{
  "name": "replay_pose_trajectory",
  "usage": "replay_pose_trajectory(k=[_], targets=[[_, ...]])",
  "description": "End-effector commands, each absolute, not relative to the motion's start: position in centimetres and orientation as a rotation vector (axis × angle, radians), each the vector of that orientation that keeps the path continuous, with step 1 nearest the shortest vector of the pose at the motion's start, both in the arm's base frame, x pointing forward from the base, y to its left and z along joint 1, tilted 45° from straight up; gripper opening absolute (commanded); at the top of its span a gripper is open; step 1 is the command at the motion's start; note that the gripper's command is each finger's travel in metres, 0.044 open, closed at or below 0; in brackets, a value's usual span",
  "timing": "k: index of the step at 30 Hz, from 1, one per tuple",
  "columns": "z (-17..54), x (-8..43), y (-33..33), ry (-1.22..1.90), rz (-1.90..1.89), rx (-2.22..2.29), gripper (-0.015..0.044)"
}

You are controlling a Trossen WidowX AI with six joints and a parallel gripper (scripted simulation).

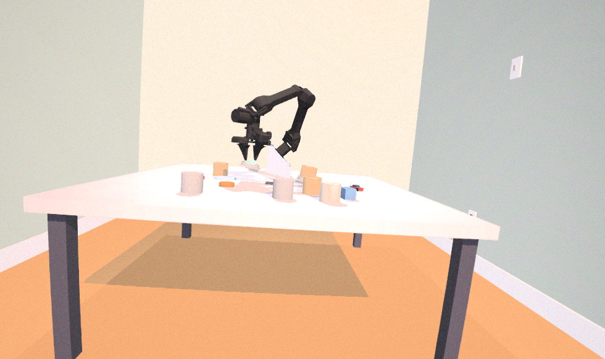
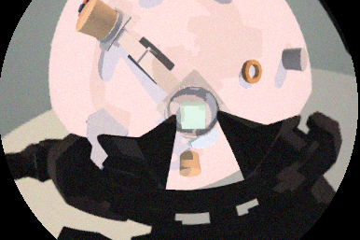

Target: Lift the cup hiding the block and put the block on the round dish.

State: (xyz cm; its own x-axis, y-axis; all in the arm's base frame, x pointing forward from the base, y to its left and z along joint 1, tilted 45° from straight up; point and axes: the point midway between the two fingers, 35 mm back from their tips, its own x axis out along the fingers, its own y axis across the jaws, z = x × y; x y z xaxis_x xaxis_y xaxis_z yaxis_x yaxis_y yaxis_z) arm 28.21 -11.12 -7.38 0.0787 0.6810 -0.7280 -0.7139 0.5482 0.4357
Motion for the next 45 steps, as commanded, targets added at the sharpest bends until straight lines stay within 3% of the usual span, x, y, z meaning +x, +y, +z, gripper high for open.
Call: replay_pose_trajectory(k=[1,7,9,22,27,45], targets=[[-8.0,27.9,-10.4,1.071,1.048,-0.015,0.026],[-8.5,27.9,-9.9,1.071,1.049,-0.015,0.026],[-8.5,27.9,-9.9,1.071,1.049,-0.015,0.0208],[-8.5,27.9,-9.9,1.071,1.049,-0.015,0.0121],[-7.5,28.0,-11.0,1.072,1.047,-0.016,0.0],[-2.4,27.1,-16.7,1.074,1.047,-0.016,0.0]])
